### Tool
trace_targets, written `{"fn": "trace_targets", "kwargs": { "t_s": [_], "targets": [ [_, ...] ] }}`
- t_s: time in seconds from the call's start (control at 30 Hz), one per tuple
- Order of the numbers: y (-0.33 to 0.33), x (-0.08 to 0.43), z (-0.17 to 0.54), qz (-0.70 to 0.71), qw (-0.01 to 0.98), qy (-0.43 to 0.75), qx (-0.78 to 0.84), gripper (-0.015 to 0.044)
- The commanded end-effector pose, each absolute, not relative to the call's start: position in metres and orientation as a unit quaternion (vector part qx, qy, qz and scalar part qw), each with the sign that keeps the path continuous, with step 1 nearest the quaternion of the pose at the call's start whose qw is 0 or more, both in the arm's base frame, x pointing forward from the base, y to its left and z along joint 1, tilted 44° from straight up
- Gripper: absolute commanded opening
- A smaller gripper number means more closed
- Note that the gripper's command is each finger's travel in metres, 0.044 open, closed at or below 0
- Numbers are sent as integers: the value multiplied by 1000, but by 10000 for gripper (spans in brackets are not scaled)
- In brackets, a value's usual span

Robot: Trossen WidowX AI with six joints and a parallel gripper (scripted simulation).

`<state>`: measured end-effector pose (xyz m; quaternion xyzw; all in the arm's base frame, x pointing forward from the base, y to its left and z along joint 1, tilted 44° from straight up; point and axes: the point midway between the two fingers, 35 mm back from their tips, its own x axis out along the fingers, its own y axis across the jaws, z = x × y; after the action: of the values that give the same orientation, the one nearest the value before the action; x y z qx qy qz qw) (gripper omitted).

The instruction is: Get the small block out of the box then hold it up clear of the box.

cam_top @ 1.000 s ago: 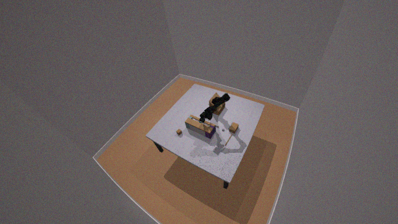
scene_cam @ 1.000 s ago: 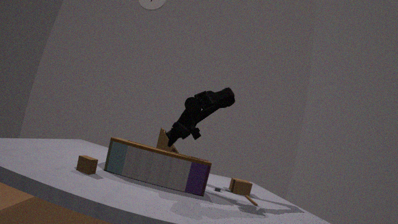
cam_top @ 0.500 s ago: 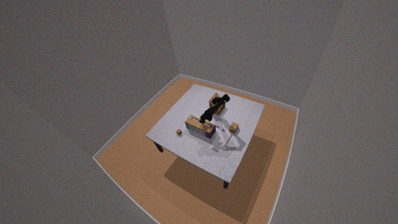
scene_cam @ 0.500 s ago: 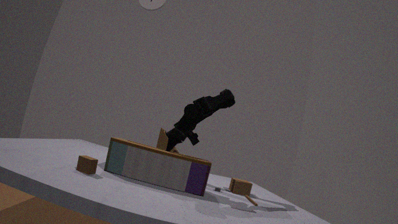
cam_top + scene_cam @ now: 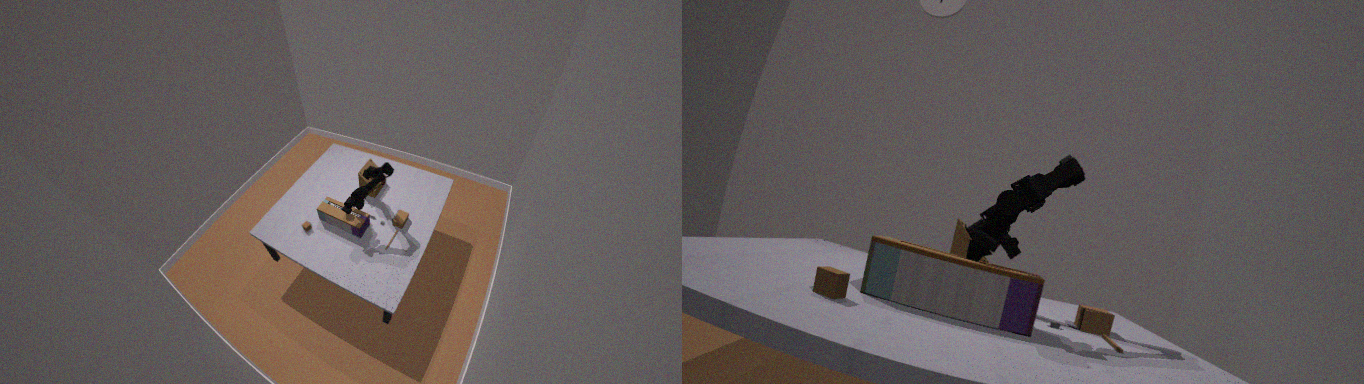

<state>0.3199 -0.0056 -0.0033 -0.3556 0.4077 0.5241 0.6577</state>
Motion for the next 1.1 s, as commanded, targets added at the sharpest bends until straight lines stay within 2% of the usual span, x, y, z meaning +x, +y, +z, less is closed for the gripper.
{"fn": "trace_targets", "kwargs": {
  "t_s": [0.0,0.33,1.07],
  "targets": [
    [-1,318,-10,526,656,411,-351,400],
    [-1,320,-13,525,658,408,-355,400],
    [-58,309,-70,524,656,410,-356,400]
  ]
}}
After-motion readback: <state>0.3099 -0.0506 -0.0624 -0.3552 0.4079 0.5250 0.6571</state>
